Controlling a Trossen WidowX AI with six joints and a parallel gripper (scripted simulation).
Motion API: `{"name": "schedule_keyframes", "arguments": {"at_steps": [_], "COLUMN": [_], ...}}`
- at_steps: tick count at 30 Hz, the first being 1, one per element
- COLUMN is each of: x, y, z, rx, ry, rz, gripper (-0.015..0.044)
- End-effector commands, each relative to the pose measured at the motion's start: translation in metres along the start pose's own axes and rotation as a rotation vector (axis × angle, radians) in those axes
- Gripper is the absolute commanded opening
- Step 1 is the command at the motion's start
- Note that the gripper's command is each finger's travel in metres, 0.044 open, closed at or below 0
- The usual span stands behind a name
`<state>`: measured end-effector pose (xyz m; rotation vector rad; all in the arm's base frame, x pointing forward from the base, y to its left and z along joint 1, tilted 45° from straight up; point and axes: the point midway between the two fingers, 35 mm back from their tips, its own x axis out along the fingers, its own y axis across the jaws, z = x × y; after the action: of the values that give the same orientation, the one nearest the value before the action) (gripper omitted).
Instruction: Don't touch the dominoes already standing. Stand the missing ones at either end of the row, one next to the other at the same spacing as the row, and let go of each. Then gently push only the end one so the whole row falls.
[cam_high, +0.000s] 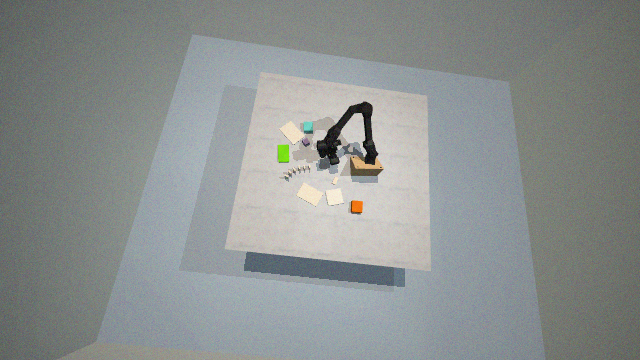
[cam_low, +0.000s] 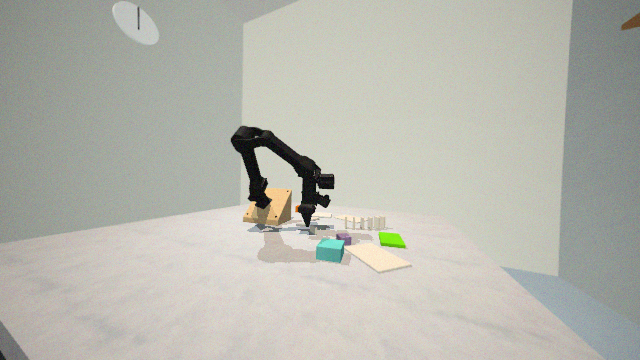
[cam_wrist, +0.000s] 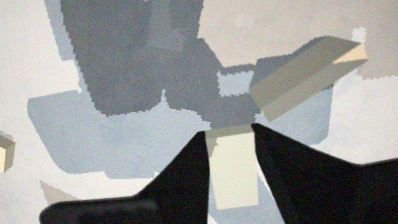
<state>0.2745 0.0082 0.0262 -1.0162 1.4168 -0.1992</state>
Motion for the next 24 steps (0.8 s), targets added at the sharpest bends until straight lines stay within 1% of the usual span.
{"name": "schedule_keyframes", "arguments": {"at_steps": [1,5,8,9,14,16,20,24], "x": [-0.037,-0.088,-0.130,-0.139,-0.145,-0.145,-0.144,-0.144], "y": [0.003,0.002,-0.003,-0.004,-0.004,-0.015,-0.079,-0.144], "z": [0.010,0.007,-0.004,-0.006,-0.007,-0.008,-0.022,-0.057], "rx": [0.014,0.003,0.001,-0.002,-0.008,-0.002,0.042,0.094], "ry": [-0.034,-0.023,-0.022,-0.016,-0.005,-0.008,-0.023,-0.032], "rz": [0.014,0.014,0.016,0.009,-0.005,0.002,0.024,0.013], "gripper": [0.0107,0.0107,0.0107,0.0107,0.0107,0.0107,0.0107,0.0107]}}
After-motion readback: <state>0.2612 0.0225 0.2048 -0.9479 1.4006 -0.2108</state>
